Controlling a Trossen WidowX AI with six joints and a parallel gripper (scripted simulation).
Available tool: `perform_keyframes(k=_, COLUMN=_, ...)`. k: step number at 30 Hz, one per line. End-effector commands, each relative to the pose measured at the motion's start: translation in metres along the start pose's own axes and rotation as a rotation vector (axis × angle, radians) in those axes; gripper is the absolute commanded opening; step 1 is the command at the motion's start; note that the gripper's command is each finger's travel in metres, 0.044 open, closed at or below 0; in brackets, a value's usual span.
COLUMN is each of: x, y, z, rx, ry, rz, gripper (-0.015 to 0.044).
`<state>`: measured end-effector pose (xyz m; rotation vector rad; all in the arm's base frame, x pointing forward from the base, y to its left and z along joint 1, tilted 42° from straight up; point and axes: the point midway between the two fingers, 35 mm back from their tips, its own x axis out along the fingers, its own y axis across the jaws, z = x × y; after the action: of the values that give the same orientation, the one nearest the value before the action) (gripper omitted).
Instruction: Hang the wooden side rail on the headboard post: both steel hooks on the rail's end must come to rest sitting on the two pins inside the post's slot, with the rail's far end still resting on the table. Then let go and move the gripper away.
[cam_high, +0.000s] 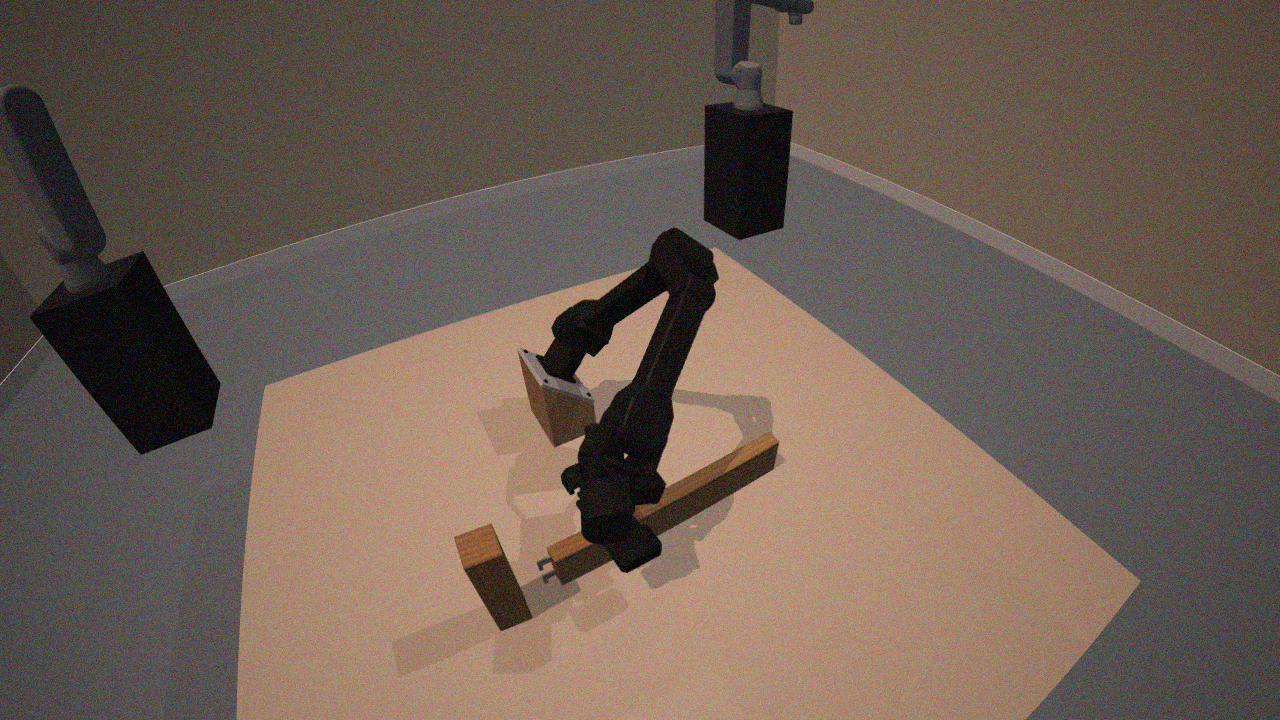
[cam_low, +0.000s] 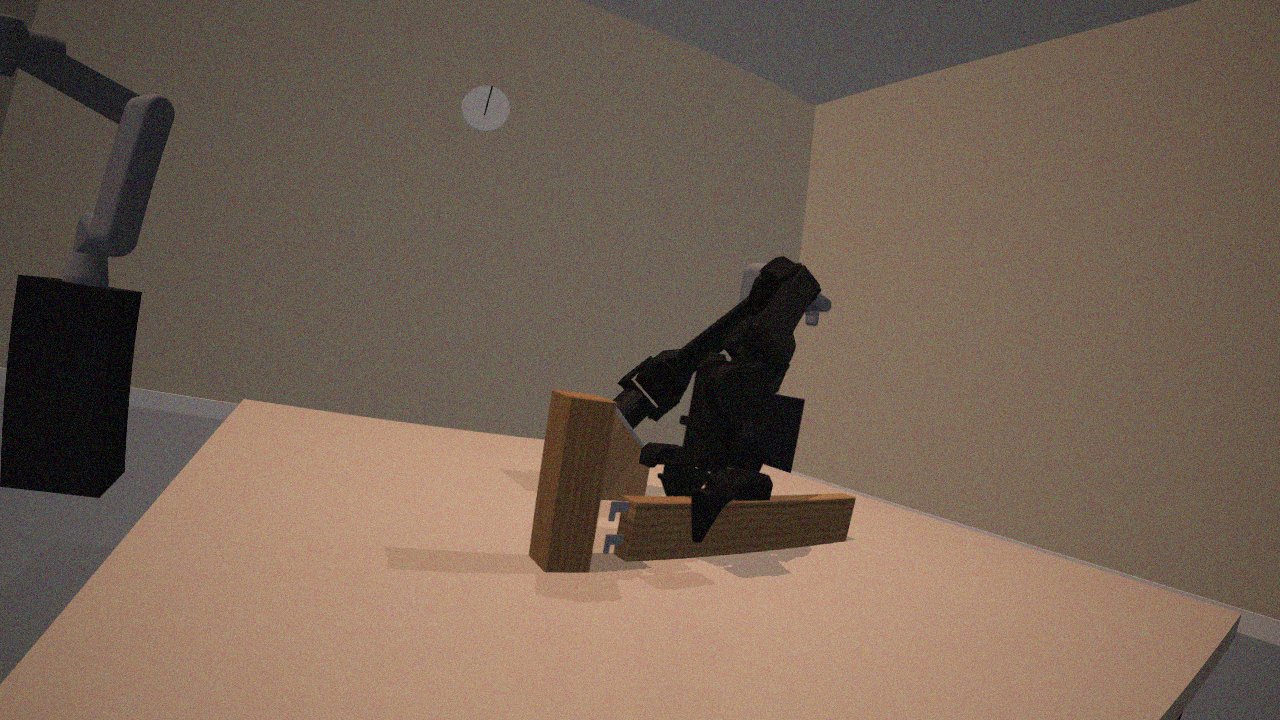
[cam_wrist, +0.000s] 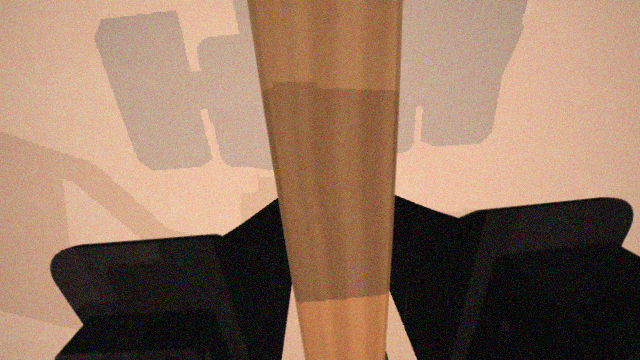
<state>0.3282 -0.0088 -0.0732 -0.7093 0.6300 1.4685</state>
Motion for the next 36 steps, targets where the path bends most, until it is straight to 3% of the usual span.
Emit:
perform_keyframes(k=1, x=0.000, y=-0.003, z=0.001, rx=0.041, ry=-0.005, rz=-0.001, gripper=0.0000)
perform_keyframes(k=36, x=-0.001, y=-0.019, z=0.000, rx=0.078, ry=-0.005, rz=-0.002, gripper=0.0000)
